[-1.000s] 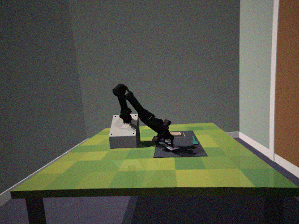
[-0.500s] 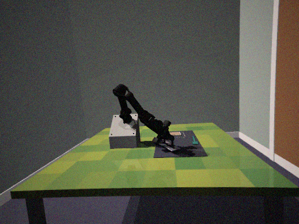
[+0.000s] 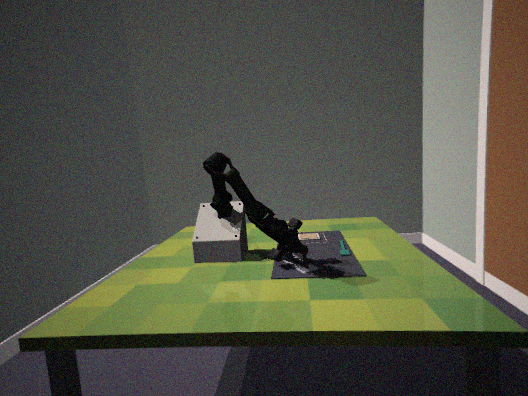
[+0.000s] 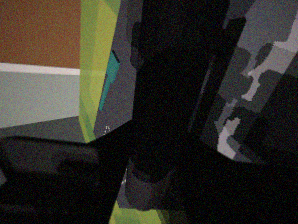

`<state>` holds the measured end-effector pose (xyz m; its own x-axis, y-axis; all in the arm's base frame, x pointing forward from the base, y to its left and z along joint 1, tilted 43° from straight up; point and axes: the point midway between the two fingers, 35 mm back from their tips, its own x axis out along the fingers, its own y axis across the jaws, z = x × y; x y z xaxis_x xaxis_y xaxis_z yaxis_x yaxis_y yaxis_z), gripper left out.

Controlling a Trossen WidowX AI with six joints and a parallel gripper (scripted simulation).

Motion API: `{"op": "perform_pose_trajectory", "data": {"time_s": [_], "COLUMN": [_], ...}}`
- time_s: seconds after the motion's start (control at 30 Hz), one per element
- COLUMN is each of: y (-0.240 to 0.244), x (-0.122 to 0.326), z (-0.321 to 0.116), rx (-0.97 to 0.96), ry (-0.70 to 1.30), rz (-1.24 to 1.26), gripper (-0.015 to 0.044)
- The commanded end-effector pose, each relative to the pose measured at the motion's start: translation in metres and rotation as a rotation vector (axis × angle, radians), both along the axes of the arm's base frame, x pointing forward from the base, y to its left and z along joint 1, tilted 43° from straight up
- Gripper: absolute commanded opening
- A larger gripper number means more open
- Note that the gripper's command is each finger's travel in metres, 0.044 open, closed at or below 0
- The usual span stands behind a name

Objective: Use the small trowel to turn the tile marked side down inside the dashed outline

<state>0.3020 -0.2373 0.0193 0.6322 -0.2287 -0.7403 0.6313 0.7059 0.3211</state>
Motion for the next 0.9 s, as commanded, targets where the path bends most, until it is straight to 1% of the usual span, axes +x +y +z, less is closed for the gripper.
{"op": "perform_pose_trajectory", "data": {"time_s": [0.0,0.33,0.37,0.67,0.87], "y": [0.0,0.0,0.0,0.0,0.004], "x": [0.002,0.002,0.002,0.002,-0.013], "z": [-0.002,-0.002,-0.002,-0.001,0.018], "rx": [0.003,0.003,0.003,0.003,0.002], "ry": [-0.007,-0.007,-0.007,-0.007,-0.006], "rz": [0.015,0.015,0.015,0.015,0.013], "gripper": [0.0026,0.0289,0.03,0.03,0.03]}}
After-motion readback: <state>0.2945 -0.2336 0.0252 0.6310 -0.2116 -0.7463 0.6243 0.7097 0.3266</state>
